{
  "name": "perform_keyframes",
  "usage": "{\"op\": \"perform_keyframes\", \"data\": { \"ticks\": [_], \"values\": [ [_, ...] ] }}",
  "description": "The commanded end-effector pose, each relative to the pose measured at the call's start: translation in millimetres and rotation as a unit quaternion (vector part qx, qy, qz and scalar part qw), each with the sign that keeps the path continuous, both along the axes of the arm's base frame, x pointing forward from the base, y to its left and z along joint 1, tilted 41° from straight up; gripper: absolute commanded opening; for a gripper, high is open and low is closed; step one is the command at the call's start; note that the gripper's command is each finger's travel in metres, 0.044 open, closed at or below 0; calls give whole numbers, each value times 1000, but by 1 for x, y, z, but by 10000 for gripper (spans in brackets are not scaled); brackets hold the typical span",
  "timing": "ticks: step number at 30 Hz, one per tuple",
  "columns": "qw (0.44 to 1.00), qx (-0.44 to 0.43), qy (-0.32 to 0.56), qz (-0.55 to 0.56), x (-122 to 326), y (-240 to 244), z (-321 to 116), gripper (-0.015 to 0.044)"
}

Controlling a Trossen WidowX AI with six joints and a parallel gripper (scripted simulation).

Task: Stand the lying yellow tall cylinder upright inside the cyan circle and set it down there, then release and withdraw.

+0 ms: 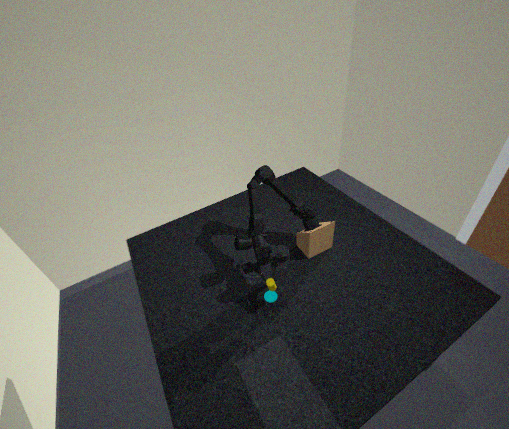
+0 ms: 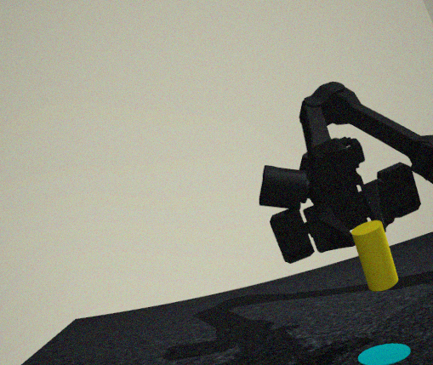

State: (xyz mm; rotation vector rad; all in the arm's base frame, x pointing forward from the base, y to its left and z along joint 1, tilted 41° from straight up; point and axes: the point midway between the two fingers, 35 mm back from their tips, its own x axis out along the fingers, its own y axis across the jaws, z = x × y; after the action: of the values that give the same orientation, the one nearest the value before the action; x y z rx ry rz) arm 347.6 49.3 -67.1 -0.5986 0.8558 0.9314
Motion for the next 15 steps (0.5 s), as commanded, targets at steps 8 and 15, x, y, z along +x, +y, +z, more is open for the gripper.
{"op": "perform_keyframes", "data": {
  "ticks": [8, 15],
  "values": [
    [999, 24, -36, 14, -4, -2, 8, 105],
    [997, 37, -60, 22, -6, -3, 14, 105]
  ]
}}
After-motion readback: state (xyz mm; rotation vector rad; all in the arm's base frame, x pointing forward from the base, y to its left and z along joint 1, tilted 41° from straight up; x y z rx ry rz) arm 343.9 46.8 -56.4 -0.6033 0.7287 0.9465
